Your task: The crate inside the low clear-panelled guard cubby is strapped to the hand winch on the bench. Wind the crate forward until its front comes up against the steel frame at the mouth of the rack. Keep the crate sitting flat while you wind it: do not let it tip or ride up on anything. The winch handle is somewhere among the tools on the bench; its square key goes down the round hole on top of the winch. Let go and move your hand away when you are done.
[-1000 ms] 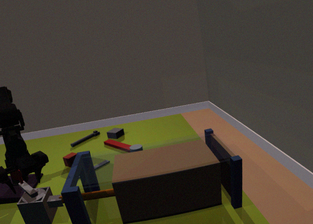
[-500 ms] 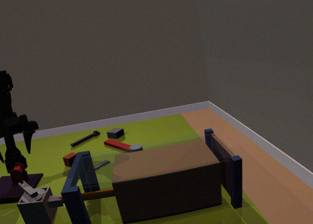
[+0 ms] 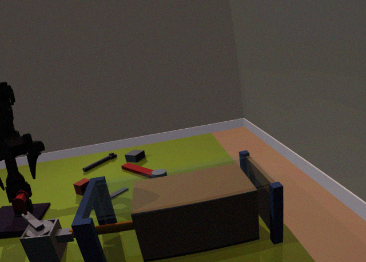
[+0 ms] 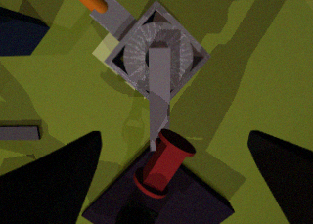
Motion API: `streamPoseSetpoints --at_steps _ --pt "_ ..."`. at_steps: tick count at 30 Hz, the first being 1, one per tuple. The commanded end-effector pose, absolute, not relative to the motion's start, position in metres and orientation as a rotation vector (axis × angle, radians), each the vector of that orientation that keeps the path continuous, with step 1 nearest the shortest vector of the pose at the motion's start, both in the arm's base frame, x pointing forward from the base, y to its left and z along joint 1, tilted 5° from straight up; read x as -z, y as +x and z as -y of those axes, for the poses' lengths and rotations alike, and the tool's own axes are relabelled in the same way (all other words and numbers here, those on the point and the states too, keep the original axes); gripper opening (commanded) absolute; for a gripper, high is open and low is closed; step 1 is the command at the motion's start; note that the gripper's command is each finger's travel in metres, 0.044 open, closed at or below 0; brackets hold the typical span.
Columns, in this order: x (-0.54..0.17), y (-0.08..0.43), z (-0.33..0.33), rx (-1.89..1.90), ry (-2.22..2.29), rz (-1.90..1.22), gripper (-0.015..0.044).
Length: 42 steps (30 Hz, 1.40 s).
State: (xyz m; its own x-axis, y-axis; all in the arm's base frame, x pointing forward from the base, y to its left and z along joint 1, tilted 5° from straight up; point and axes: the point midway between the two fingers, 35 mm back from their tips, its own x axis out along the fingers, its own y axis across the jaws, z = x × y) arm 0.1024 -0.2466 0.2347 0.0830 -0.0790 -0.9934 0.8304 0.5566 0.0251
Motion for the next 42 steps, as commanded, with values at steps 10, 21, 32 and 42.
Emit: streamPoseSetpoints --at_steps 10,21,32,42 --pt "-0.2347 0.1024 0.2466 0.777 0.728 -1.319 0.0256" --pt "-0.2347 0.1024 0.2466 0.777 0.728 -1.319 0.0000" --pt "-0.2347 0.1024 0.2466 0.777 0.728 -1.319 0.0000" --pt "-0.2347 0.1024 0.2466 0.777 0.728 -1.319 0.0000"
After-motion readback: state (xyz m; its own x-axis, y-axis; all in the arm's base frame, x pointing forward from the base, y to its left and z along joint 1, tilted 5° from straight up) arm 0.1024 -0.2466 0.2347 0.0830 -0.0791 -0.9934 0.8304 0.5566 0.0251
